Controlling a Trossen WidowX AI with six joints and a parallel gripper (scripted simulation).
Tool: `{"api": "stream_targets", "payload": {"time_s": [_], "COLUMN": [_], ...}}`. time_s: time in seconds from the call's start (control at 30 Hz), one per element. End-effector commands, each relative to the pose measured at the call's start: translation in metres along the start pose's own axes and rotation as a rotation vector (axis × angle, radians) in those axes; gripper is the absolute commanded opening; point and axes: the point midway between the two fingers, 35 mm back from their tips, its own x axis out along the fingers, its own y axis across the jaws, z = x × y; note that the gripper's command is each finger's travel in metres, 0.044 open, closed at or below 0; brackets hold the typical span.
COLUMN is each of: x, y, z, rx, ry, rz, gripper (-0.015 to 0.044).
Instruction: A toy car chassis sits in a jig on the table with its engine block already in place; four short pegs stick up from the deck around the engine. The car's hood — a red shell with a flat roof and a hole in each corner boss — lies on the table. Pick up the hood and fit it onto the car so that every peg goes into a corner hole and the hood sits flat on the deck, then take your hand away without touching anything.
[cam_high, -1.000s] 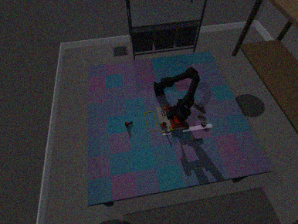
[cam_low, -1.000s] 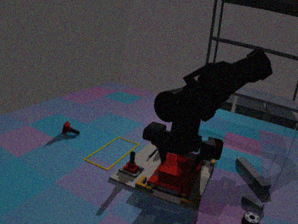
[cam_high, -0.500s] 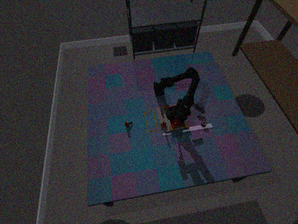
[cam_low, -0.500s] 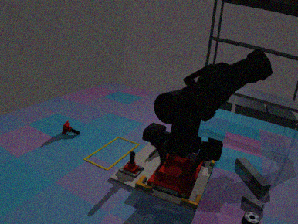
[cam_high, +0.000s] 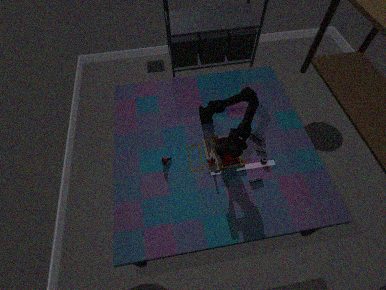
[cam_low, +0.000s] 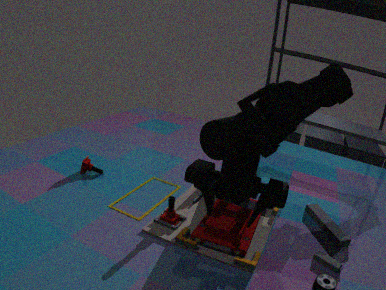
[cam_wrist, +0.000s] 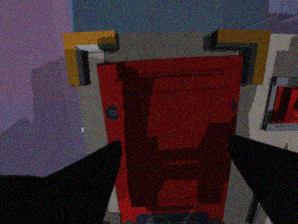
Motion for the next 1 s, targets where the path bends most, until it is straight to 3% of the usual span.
{"api": "stream_targets", "payload": {"time_s": [0.0,0.13,0.4,0.97], "x": [0.000,-0.010,-0.070,-0.071], "y": [0.000,-0.001,-0.001,-0.001], "z": [0.000,0.001,0.001,0.000], "rx": [0.000,0.000,0.001,0.001], "ry": [0.000,0.001,0.005,0.005], "rz": [-0.001,-0.001,0.004,0.004], "gripper": [0.0440,0.0440,0.0440,0.0440]}}
